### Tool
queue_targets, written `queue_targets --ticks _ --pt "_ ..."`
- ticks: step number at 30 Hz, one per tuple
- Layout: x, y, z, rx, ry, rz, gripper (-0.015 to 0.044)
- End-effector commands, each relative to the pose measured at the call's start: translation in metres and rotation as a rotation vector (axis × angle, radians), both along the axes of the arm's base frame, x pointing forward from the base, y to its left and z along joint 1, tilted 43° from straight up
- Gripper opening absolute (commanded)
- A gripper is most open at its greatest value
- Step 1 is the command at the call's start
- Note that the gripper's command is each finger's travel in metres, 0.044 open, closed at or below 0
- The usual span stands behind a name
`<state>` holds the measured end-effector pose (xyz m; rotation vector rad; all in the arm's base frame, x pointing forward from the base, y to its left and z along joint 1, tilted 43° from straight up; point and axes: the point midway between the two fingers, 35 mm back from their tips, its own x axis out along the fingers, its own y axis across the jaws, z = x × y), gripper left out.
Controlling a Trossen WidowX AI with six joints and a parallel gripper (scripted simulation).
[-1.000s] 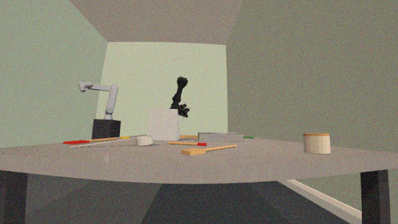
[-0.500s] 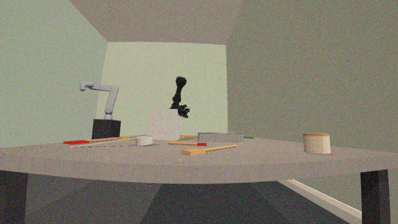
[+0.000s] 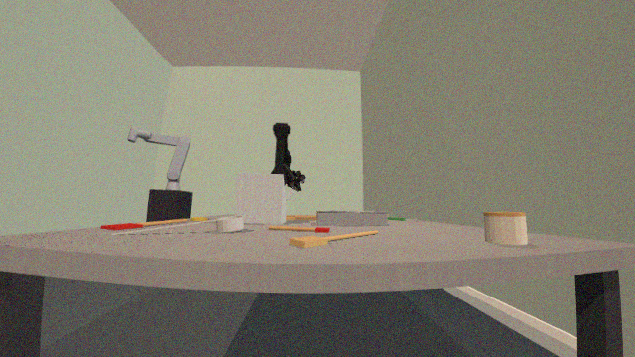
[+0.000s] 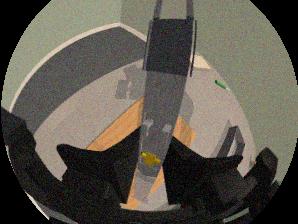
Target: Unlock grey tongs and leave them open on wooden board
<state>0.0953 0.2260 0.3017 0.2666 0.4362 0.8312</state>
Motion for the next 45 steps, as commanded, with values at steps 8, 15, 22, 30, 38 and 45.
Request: queue_targets --ticks 8,15,22,30,38,45 --pt "0.006 0.008 -0.005 -0.141 0.082 0.087 -0.0150" --pt "0.009 0.010 -0.009 -0.217 0.164 0.140 -0.0150" --pt "0.012 0.010 -0.012 -0.275 0.265 0.191 -0.0150" --pt "0.014 0.009 -0.012 -0.312 0.395 0.244 -0.0150" --pt "0.015 0.006 -0.009 -0.318 0.532 0.293 -0.0150" --pt "0.015 0.006 -0.008 -0.316 0.558 0.302 -0.0150"
